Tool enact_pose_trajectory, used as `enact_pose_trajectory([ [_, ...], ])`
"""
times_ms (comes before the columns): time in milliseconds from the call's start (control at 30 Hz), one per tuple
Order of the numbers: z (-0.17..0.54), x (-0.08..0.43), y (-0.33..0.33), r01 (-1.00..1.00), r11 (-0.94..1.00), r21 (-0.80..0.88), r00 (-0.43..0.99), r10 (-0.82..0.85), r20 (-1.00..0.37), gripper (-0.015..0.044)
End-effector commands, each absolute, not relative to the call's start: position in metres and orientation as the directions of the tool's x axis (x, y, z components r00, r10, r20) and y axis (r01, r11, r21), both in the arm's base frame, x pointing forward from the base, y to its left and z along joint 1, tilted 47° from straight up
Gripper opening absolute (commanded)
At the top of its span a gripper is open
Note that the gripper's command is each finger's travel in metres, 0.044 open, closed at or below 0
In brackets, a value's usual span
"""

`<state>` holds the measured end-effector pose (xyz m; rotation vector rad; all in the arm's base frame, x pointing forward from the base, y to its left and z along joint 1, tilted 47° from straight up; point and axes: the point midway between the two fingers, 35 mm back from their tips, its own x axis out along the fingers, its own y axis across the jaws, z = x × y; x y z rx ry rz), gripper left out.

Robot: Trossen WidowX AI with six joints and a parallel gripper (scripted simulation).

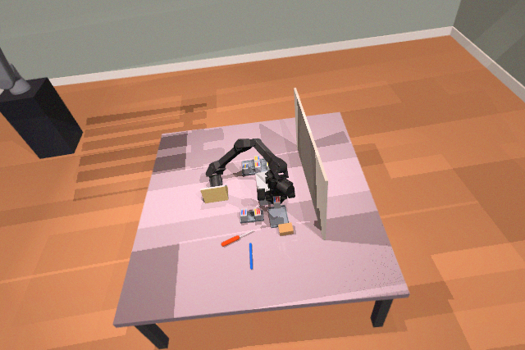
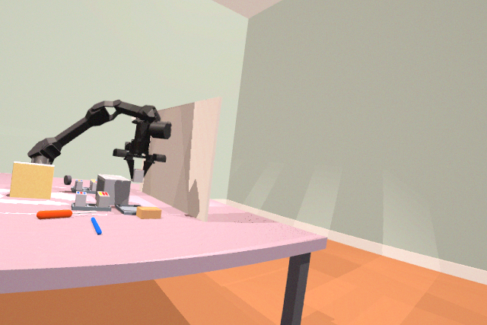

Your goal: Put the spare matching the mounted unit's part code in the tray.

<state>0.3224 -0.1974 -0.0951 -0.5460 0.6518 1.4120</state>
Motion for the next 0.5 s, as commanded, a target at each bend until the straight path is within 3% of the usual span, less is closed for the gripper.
enact_pose_trajectory([
  [0, -0.0976, 0.3226, -0.1954, -0.994, 0.099, 0.036, 0.046, 0.715, -0.698, 0.0000],
  [467, -0.1066, 0.3244, -0.1869, -0.994, 0.100, 0.036, 0.047, 0.715, -0.698, 0.0000],
])
